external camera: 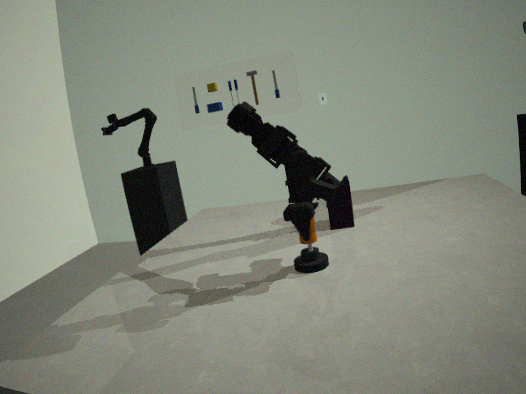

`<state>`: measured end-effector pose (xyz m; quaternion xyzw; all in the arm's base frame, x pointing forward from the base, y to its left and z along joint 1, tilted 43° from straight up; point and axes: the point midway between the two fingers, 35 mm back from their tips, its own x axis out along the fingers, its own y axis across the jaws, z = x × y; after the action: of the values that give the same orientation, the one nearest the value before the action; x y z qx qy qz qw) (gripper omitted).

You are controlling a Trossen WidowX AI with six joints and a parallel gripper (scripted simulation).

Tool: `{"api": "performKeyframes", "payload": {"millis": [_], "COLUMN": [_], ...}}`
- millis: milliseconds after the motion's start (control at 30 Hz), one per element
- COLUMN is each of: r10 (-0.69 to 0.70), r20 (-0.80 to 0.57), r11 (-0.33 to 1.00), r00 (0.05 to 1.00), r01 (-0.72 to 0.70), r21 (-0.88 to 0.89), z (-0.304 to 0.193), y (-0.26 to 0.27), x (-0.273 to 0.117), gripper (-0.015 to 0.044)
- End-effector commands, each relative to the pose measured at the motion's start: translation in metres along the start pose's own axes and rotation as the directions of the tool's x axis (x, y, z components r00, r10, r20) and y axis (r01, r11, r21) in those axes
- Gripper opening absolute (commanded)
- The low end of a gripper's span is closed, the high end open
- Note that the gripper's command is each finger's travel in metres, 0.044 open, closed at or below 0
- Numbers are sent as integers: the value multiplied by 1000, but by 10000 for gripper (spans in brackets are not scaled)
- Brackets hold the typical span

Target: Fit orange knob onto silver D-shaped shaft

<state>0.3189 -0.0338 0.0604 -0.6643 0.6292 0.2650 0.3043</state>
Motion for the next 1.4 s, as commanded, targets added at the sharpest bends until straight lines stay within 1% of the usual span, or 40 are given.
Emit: {"api": "performKeyframes", "payload": {"millis": [0,1367], "r10": [-2,-2], "r20": [-6,-6], "r11": [1000,1000], "r00": [1000,1000], "r01": [2,2], "r21": [-8,-7], "z": [-1,-1], "y": [1,2], "x": [7,2], "gripper": [0,0]}}
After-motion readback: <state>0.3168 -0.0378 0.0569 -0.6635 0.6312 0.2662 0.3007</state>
